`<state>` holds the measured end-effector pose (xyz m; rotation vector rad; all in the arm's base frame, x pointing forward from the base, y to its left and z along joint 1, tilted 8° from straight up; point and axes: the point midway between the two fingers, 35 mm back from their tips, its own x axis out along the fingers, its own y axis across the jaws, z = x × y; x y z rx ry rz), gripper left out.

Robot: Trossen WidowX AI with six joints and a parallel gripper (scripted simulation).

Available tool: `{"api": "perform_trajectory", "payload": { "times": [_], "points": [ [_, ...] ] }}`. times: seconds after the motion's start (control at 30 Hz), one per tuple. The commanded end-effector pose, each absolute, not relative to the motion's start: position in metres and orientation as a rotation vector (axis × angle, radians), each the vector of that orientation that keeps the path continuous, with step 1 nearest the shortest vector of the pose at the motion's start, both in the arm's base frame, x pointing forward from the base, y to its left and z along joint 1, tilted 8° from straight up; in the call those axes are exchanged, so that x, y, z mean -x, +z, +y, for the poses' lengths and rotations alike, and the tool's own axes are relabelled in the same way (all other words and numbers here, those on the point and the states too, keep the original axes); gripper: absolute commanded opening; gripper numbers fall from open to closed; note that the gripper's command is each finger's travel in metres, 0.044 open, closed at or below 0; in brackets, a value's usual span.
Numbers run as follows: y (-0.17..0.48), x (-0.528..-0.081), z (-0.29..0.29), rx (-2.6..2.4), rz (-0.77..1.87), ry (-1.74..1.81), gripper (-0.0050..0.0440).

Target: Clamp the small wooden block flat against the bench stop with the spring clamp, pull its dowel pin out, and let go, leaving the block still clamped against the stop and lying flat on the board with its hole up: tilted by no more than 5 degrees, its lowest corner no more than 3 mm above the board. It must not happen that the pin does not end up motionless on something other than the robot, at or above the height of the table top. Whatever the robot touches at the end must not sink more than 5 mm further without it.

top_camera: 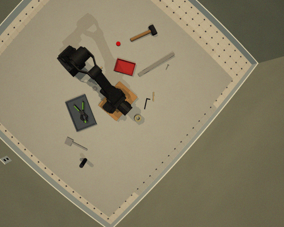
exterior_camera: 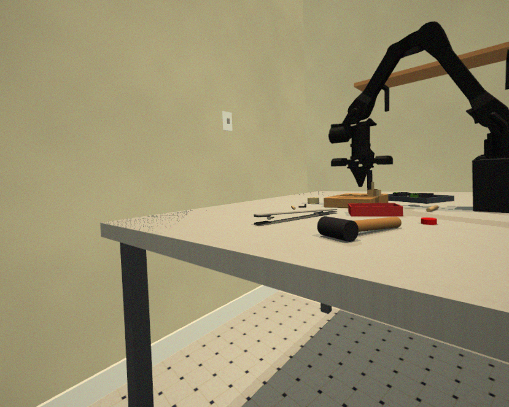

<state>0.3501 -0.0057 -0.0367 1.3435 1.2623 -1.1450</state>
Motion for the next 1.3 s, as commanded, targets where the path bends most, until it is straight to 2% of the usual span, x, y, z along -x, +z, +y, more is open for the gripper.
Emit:
{"api": "perform_trajectory", "payload": {
  "times": [0.0,0.5,0.87,1.27],
  "points": [
    [-0.047,-0.345,-0.004,-1.339,1.278,-1.160,0.0000],
    [-0.062,-0.343,-0.002,-1.339,1.278,-1.160,0.0000],
    [-0.057,-0.316,-0.002,-1.339,1.278,-1.160,0.0000],
    [-0.059,-0.339,-0.003,-1.339,1.278,-1.160,0.0000]
  ]
}}
